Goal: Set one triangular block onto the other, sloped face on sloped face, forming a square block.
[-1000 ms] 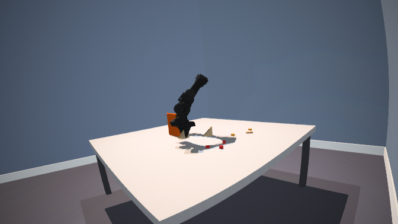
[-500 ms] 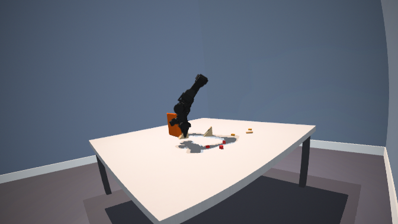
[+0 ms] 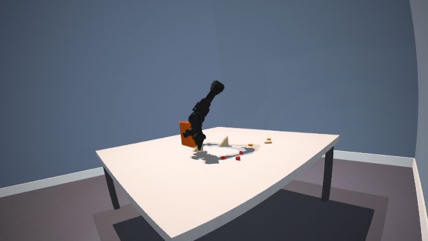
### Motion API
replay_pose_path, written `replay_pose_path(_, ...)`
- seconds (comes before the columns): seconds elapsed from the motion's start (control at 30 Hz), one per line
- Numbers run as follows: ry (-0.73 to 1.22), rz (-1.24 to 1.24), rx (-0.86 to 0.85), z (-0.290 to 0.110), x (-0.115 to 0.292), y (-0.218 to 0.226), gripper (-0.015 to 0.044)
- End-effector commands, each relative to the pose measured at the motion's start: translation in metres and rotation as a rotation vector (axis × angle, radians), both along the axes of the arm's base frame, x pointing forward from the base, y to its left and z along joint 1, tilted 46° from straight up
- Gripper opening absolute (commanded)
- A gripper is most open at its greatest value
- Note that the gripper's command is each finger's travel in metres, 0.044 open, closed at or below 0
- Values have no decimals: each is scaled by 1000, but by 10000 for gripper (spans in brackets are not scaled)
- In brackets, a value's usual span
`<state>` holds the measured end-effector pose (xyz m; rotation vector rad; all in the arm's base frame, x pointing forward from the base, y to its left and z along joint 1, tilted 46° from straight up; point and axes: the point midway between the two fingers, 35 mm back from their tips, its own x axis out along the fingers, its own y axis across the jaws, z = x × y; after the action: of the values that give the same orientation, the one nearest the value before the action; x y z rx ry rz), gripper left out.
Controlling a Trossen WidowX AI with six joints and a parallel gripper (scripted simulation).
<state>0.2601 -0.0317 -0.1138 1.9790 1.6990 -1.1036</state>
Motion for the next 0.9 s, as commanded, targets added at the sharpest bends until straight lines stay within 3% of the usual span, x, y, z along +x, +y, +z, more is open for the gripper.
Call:
replay_pose_path(0.0,12,-1,14,-7,-4,8,0)
replay_pose_path(0.6,8,2,14,-9,-5,11,0)
replay_pose_path(0.87,1,9,8,-9,-3,10,210)
